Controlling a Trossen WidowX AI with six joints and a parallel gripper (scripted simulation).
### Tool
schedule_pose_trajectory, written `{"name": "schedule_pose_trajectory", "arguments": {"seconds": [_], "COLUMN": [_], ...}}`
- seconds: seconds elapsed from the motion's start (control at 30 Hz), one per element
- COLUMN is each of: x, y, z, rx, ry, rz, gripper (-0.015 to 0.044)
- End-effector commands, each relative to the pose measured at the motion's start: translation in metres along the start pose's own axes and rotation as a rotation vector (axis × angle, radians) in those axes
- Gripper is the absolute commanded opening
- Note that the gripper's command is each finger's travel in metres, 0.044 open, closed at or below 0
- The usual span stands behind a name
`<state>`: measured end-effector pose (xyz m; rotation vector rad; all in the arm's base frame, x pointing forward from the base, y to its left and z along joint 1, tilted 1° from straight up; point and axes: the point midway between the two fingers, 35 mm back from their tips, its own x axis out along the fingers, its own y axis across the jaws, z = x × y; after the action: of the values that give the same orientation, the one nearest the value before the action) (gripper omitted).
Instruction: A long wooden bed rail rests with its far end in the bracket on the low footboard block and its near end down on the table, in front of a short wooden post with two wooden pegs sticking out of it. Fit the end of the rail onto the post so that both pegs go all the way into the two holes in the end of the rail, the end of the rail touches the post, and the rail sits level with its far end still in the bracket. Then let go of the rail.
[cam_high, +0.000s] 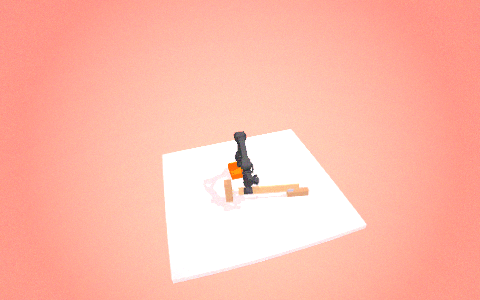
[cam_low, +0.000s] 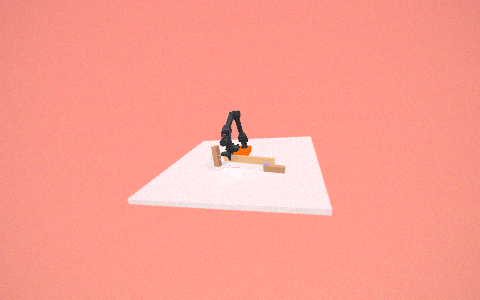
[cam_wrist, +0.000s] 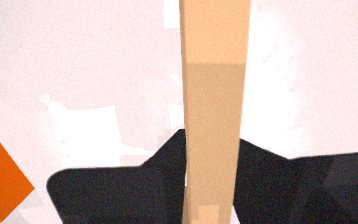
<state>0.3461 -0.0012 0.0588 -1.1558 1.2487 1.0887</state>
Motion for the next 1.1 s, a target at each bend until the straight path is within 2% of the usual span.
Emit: {"name": "schedule_pose_trajectory", "arguments": {"seconds": [0.0,1.07], "x": [-0.0001,0.0018], "y": [-0.001,0.0006], "z": [0.0013,0.0013], "rx": [0.0,0.0], "ry": [-0.008,-0.008], "rz": [-0.006,-0.005], "gripper": [0.0,0.0]}}
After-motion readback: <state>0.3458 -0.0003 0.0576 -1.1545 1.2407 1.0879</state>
